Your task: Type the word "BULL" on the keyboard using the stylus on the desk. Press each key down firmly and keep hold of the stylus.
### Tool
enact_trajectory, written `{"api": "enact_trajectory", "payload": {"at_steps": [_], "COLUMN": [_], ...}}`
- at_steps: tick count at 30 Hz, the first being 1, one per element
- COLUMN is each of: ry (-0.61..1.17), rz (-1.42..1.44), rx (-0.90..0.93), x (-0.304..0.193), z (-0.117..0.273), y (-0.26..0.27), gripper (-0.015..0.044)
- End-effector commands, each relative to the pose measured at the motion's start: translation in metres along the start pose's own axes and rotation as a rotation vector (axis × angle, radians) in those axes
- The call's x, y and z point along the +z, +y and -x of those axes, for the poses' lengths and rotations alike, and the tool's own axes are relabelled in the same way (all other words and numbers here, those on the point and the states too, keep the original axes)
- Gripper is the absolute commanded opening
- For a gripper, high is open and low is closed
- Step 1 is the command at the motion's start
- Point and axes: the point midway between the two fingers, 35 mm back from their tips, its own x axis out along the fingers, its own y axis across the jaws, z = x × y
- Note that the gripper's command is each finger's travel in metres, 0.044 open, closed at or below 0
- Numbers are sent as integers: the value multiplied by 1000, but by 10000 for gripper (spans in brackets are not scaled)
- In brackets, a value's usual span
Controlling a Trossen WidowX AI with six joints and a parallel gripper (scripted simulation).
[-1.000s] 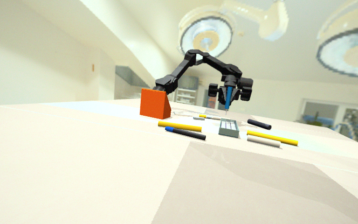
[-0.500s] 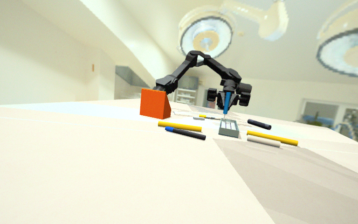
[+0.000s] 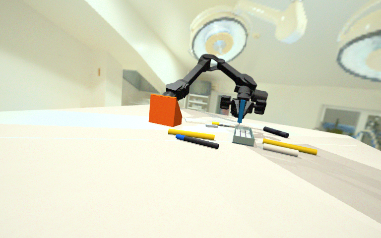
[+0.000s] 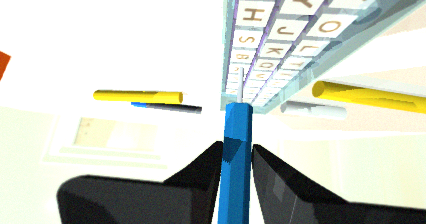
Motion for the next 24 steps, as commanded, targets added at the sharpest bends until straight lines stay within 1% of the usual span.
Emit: {"api": "enact_trajectory", "payload": {"at_steps": [1,24], "ry": [8,7], "rz": [-2,-2], "rx": [-1,-1], "x": [2,10], "z": [-2,-7], "y": [0,0], "gripper": [81,81]}}
